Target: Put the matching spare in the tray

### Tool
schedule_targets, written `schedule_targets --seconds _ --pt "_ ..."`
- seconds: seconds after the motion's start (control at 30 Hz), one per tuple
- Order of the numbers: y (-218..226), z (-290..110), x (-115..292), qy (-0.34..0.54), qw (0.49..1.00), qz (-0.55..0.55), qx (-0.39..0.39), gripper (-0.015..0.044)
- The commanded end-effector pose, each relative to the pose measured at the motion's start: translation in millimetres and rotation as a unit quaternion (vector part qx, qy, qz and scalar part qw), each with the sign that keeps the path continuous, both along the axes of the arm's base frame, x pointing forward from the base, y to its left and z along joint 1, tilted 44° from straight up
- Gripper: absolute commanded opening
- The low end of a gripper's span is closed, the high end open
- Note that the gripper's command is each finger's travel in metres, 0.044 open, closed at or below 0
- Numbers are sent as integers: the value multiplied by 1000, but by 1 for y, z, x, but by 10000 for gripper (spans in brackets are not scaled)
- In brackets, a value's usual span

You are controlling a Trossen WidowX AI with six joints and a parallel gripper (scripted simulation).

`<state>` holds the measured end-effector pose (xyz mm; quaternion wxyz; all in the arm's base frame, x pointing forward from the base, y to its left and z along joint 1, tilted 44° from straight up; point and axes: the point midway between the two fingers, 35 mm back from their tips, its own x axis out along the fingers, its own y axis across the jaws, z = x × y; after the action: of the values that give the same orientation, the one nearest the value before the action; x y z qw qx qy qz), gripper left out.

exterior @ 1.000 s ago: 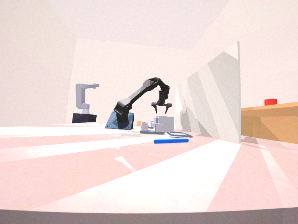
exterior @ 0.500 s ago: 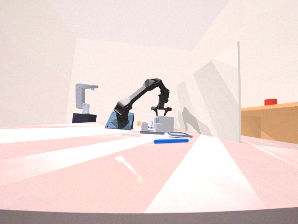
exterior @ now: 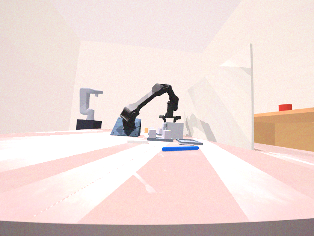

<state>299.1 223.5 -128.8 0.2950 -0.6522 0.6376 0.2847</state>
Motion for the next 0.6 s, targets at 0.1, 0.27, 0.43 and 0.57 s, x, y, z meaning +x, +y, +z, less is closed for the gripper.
schedule_targets --seconds 0.1,0.27,0.43,0.57 --pt "-9 -9 0 2 1000 3 -5 300" --pt "-15 -15 0 2 1000 3 -5 300" --pt "-20 -21 -1 2 1000 3 -5 300" --pt "-25 -26 -1 2 1000 3 -5 300"
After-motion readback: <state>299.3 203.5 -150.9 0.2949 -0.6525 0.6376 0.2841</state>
